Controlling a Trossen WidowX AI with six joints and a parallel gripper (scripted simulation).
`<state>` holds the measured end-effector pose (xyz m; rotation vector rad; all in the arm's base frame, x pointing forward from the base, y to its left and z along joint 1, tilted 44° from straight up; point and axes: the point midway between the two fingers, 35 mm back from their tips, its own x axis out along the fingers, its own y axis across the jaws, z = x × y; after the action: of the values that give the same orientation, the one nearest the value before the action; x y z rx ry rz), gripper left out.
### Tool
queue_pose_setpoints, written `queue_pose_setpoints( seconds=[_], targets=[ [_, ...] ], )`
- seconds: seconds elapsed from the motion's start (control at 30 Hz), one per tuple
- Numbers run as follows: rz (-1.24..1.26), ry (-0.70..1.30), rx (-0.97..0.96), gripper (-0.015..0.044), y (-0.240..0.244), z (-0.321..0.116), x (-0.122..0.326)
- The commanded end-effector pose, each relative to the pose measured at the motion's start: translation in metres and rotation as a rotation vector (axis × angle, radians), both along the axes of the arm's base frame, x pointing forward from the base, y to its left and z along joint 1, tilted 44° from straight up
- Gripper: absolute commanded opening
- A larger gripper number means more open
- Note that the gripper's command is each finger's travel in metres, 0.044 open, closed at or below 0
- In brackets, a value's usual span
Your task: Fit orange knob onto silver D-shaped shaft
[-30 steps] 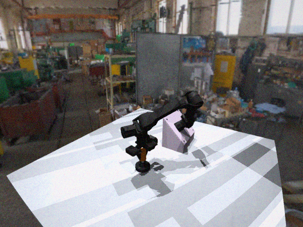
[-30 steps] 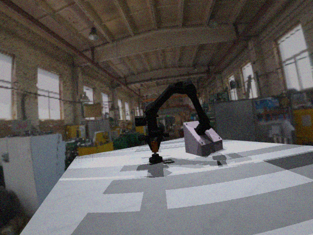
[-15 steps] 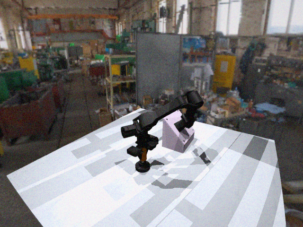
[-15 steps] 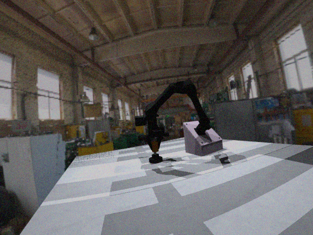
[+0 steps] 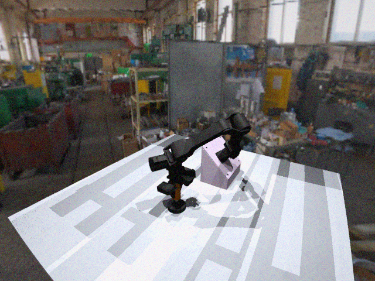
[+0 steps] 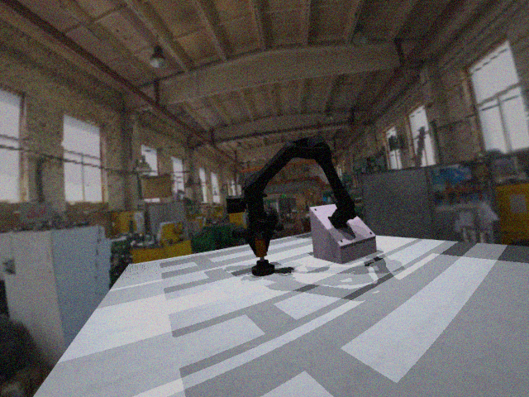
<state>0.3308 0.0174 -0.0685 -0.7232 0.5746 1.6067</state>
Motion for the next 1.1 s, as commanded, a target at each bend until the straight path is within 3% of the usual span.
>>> queue_pose_setpoints(
  seconds=[0.0, 1.07],
  targets=[
    [0.001, -0.013, 0.0, 0.0, -0.0011, 0.0019, 0.0035],
    [0.001, -0.012, 0.0, 0.0, -0.0025, -0.0001, -0.0028]
  ],
)
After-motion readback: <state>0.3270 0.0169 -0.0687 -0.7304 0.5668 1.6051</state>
